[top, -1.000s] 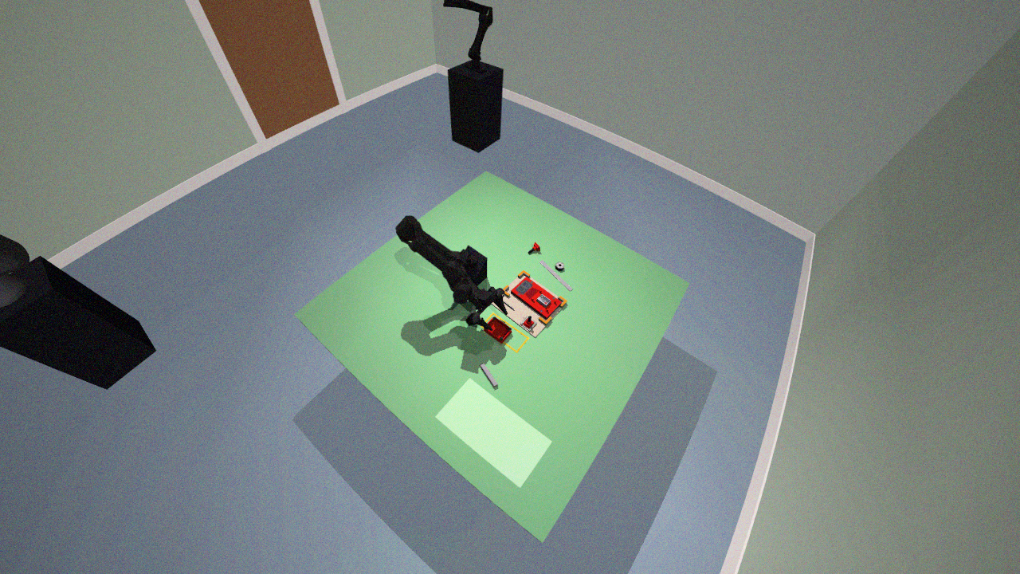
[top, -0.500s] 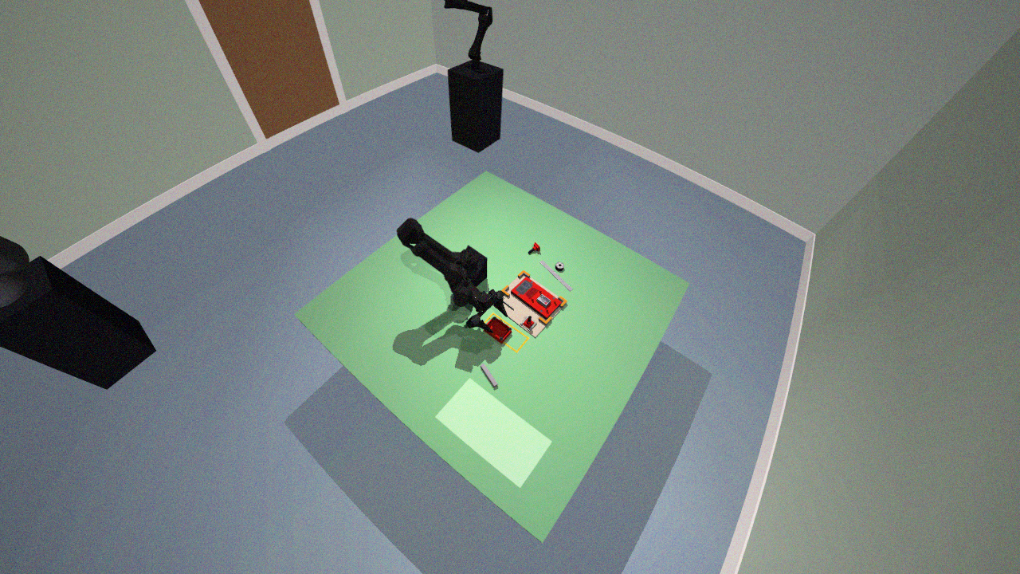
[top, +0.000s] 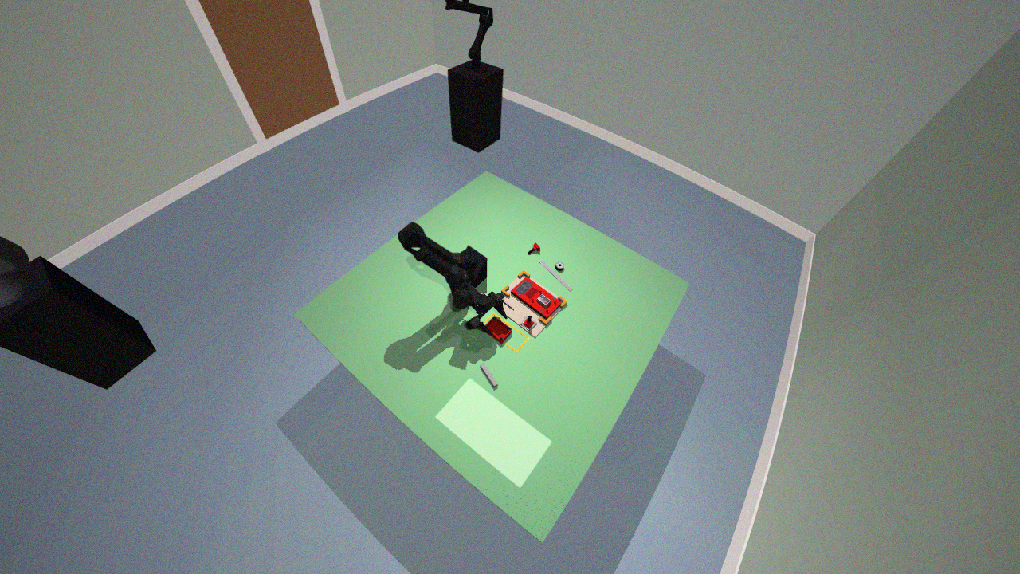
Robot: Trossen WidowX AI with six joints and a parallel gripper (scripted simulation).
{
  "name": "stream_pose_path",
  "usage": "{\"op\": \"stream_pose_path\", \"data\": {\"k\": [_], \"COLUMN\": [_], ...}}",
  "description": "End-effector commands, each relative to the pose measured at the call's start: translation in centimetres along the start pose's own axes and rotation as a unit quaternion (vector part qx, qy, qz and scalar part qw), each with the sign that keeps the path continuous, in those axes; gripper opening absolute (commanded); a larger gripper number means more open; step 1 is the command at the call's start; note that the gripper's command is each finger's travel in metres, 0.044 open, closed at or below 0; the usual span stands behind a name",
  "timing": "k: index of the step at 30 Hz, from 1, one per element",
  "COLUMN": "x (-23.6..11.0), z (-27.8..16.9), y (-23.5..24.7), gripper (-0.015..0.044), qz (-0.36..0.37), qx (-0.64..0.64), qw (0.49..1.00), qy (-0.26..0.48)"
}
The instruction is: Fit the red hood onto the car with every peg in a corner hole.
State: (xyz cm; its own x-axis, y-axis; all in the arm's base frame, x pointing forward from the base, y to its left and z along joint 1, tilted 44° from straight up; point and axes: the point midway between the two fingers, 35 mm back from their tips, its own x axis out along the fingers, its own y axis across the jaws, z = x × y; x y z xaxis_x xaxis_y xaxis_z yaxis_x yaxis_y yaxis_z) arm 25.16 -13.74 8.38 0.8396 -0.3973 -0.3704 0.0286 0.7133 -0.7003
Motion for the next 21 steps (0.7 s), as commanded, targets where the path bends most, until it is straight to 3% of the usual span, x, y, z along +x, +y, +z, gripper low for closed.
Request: {"op": "stream_pose_path", "data": {"k": [1, 21], "x": [0.1, 0.6], "z": [-0.5, -2.1], "y": [0.1, 0.2], "gripper": [0.0440, 0.0440], "qz": [0.002, 0.000], "qx": [-0.001, -0.002], "qw": [1.000, 1.000], "qy": [0.000, -0.001]}}
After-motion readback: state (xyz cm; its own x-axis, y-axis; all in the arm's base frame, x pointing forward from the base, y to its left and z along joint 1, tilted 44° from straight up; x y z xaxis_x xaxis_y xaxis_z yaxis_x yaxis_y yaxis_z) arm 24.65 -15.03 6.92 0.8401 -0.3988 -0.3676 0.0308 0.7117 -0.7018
